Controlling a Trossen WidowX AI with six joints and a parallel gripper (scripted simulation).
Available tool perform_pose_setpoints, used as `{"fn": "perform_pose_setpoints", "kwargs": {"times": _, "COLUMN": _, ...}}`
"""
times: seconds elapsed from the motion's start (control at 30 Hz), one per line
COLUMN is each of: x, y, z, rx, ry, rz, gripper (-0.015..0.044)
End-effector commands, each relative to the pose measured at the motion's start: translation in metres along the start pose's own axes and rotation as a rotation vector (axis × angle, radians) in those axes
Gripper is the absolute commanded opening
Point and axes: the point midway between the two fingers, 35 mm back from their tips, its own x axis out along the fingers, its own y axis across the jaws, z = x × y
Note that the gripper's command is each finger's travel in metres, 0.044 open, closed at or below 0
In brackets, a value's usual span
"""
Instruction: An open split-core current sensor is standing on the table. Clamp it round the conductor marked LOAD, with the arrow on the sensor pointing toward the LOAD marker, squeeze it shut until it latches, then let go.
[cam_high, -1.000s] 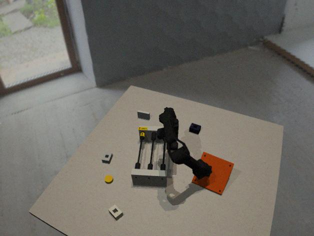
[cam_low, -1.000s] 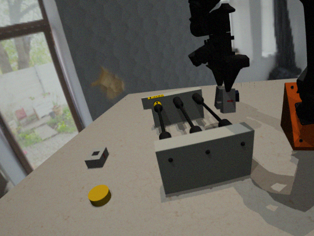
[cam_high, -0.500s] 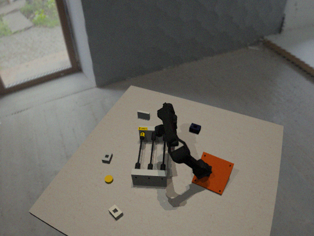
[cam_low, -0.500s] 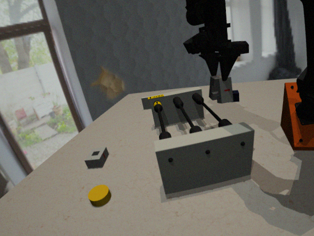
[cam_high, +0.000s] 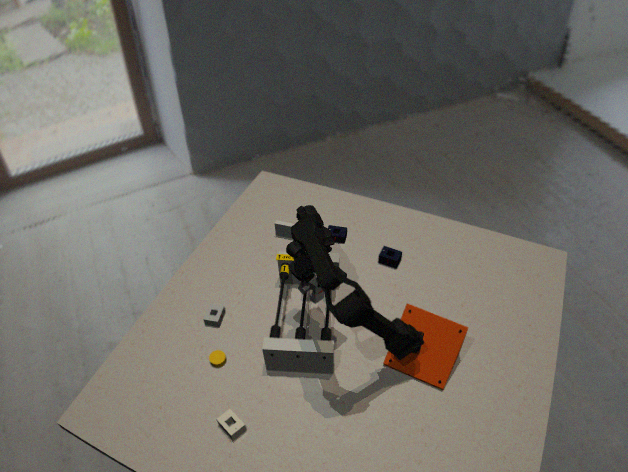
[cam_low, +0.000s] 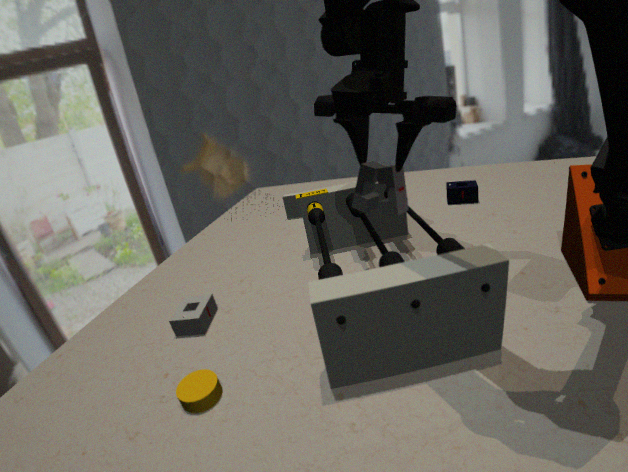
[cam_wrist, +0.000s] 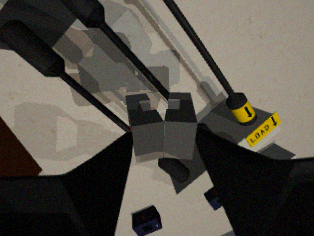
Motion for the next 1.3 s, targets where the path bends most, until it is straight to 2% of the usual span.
{"fn": "perform_pose_setpoints", "kwargs": {"times": 0.0, "x": 0.005, "y": -0.020, "z": 0.019, "rx": -0.248, "ry": -0.032, "rz": -0.037, "gripper": 0.0000}}
{"fn": "perform_pose_setpoints", "kwargs": {"times": 0.3, "x": 0.016, "y": -0.049, "z": 0.057, "rx": -0.677, "ry": -0.084, "rz": -0.100, "gripper": 0.0000}}
{"fn": "perform_pose_setpoints", "kwargs": {"times": 0.6, "x": 0.019, "y": -0.049, "z": 0.058, "rx": -0.686, "ry": -0.085, "rz": -0.101, "gripper": 0.0000}}
{"fn": "perform_pose_setpoints", "kwargs": {"times": 1.27, "x": 0.051, "y": -0.053, "z": 0.061, "rx": -0.687, "ry": -0.084, "rz": -0.102, "gripper": 0.0000}}
